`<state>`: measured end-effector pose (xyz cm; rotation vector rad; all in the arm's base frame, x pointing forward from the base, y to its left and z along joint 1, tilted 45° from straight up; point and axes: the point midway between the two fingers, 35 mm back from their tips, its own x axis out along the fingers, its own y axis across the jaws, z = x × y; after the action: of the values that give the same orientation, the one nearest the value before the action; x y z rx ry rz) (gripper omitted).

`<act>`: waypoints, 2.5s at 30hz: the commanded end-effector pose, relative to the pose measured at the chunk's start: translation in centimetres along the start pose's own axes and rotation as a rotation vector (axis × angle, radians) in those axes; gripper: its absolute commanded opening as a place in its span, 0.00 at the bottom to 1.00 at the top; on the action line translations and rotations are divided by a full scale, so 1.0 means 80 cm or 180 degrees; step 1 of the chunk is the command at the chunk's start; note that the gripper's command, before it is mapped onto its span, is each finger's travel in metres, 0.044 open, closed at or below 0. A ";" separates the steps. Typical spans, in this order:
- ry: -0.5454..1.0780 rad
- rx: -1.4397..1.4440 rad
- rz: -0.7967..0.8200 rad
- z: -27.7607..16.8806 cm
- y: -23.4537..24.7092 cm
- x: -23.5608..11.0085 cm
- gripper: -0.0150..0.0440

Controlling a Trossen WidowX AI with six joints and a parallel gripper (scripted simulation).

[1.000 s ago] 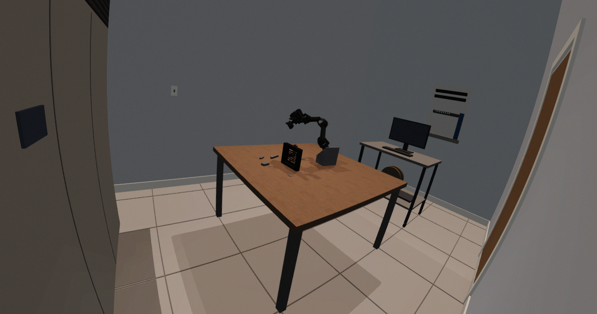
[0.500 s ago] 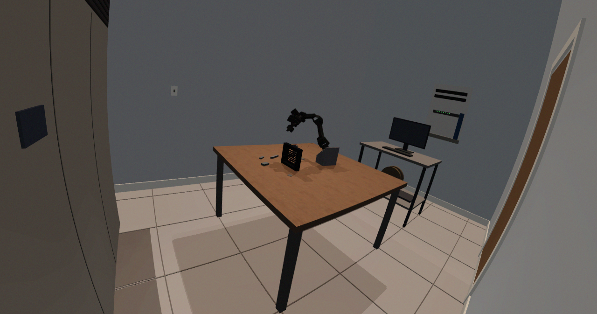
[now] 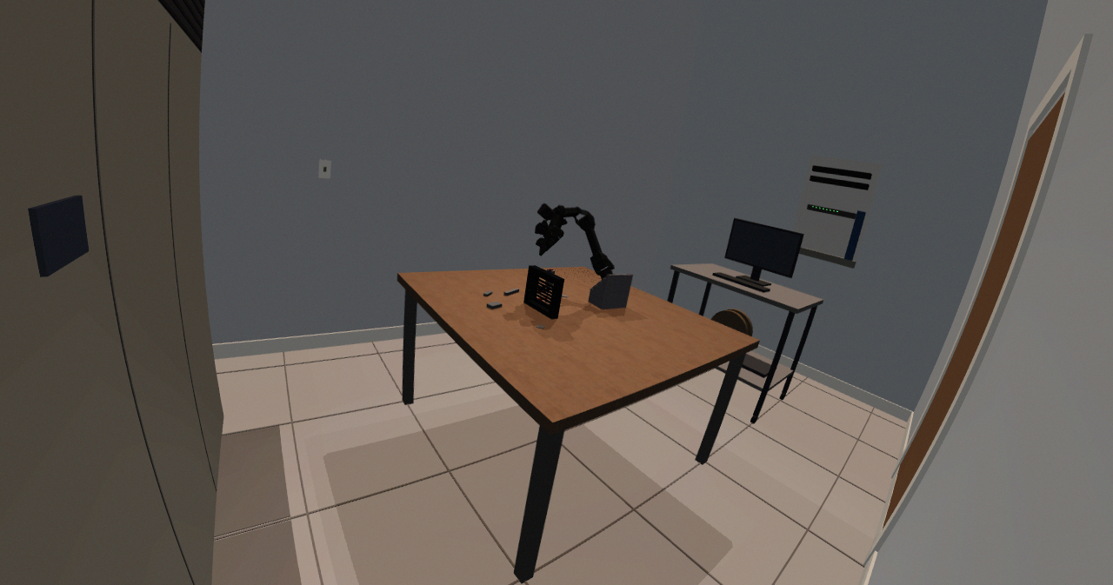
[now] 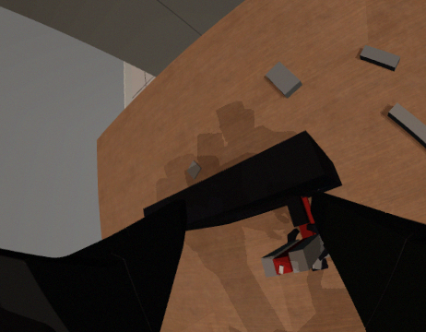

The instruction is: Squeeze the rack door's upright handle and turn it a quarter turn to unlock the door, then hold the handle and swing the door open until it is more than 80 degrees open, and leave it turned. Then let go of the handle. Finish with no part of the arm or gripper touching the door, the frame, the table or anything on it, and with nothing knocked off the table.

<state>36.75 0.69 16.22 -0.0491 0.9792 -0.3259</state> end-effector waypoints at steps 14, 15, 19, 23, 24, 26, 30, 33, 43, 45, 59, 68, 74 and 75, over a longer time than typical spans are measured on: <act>0.1061 -0.0571 -0.0834 -0.045 0.004 0.029 0.75; 0.1116 -0.0611 -0.0888 -0.047 0.004 0.030 0.75; 0.1326 -0.0779 -0.1103 -0.054 0.003 0.033 0.75; 0.1521 -0.0961 -0.1320 -0.060 0.002 0.034 0.75; 0.1567 -0.1009 -0.1375 -0.061 0.002 0.035 0.75; 0.1656 -0.1108 -0.1484 -0.063 0.002 0.035 0.75; 0.1762 -0.1235 -0.1620 -0.065 0.001 0.035 0.75; 0.1762 -0.1235 -0.1620 -0.065 0.001 0.035 0.75; 0.1761 -0.1235 -0.1617 -0.071 -0.007 0.049 0.75; 0.1761 -0.1235 -0.1617 -0.072 -0.010 0.052 0.75; 0.1759 -0.1234 -0.1618 -0.083 -0.025 0.073 0.75; 0.1758 -0.1235 -0.1621 -0.091 -0.036 0.086 0.75; 0.1758 -0.1235 -0.1625 -0.096 -0.043 0.094 0.75; 0.1758 -0.1235 -0.1625 -0.097 -0.044 0.096 0.75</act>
<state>33.49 -3.71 6.67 -0.5869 1.5721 -0.6323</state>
